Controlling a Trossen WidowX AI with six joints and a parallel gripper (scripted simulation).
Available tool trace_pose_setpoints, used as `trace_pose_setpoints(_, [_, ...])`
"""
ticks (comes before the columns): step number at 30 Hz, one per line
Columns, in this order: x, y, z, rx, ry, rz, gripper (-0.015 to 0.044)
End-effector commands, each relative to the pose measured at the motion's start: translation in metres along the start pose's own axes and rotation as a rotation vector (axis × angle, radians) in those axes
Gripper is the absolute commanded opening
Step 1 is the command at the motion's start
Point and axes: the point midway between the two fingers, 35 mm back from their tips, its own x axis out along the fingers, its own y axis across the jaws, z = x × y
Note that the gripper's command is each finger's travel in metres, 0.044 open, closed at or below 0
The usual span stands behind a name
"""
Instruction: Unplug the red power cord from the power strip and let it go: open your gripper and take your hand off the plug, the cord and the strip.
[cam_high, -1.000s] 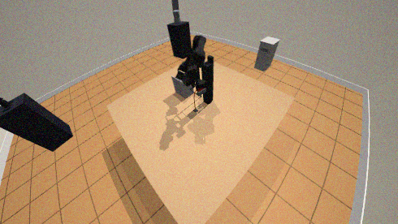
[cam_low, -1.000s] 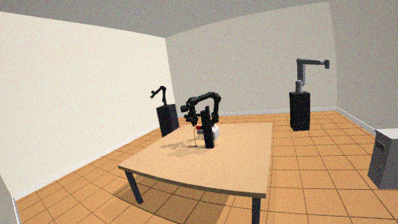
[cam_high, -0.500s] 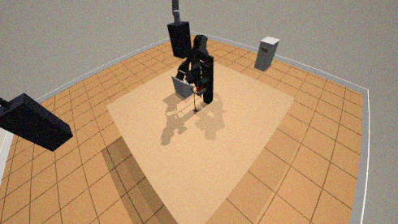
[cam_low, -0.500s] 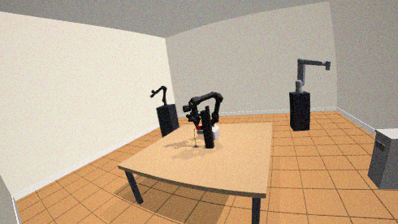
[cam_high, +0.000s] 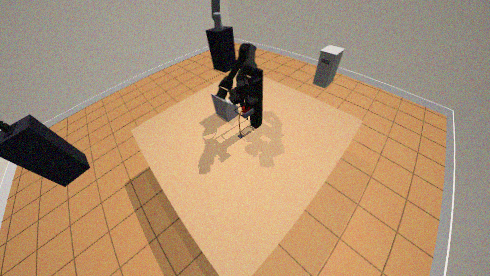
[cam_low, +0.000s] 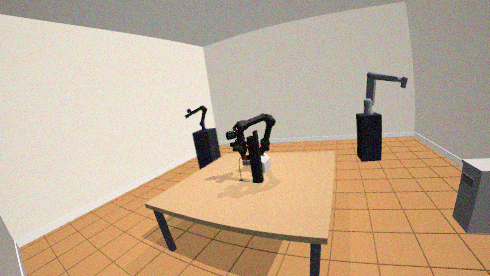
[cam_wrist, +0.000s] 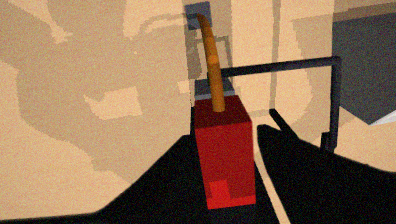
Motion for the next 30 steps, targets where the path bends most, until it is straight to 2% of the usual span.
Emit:
trace_pose_setpoints(1, [-0.001,0.000,0.000,0.000,0.000,0.001,0.0107])
trace_pose_setpoints(3, [-0.001,0.000,0.000,0.000,0.000,0.001,0.0055])
trace_pose_setpoints(11, [-0.001,0.000,0.000,0.000,0.000,0.001,0.0002])
trace_pose_setpoints(30, [-0.002,0.002,0.027,0.002,-0.003,0.003,0.0000])
